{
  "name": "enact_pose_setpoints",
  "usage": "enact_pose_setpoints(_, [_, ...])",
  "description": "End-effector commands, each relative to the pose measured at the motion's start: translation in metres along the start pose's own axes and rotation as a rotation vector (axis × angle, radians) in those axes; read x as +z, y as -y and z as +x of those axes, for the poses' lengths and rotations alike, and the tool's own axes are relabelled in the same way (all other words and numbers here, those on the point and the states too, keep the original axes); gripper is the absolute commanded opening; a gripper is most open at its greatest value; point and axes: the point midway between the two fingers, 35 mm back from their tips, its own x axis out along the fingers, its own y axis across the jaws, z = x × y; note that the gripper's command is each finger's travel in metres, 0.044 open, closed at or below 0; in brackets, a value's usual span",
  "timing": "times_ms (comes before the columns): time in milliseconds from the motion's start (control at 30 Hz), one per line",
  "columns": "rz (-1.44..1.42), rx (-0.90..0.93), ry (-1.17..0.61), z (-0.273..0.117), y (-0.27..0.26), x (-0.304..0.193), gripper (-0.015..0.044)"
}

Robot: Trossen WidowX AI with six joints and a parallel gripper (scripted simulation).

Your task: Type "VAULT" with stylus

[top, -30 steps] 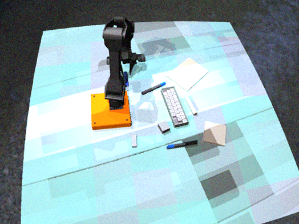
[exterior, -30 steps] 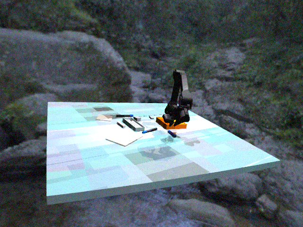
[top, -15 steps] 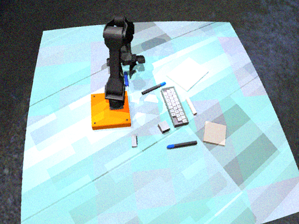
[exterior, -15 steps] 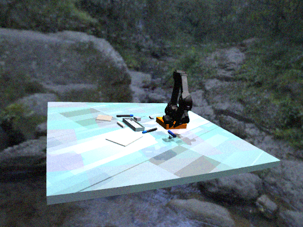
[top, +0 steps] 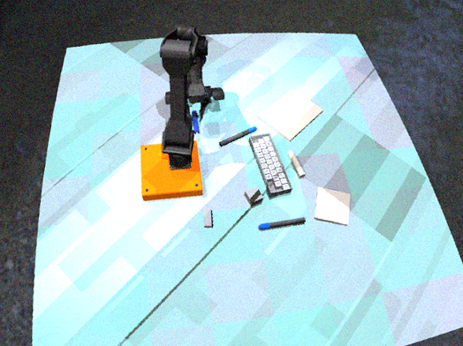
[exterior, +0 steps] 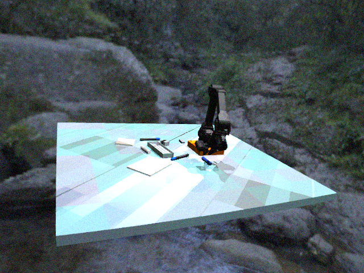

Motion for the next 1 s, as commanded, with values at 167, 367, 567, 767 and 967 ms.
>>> enact_pose_setpoints(167, [0.004,0.002,0.007,0.007,0.0,-0.002,0.015])
enact_pose_setpoints(367, [0.004,0.002,0.007,0.011,0.0,-0.005,0.015])
enact_pose_setpoints(567, [0.004,0.002,0.007,0.014,0.0,-0.006,0.015])
enact_pose_setpoints(767, [0.004,0.002,0.007,0.018,0.0,-0.008,0.015])
enact_pose_setpoints(967, [0.004,0.002,0.007,0.022,0.0,-0.011,0.015])
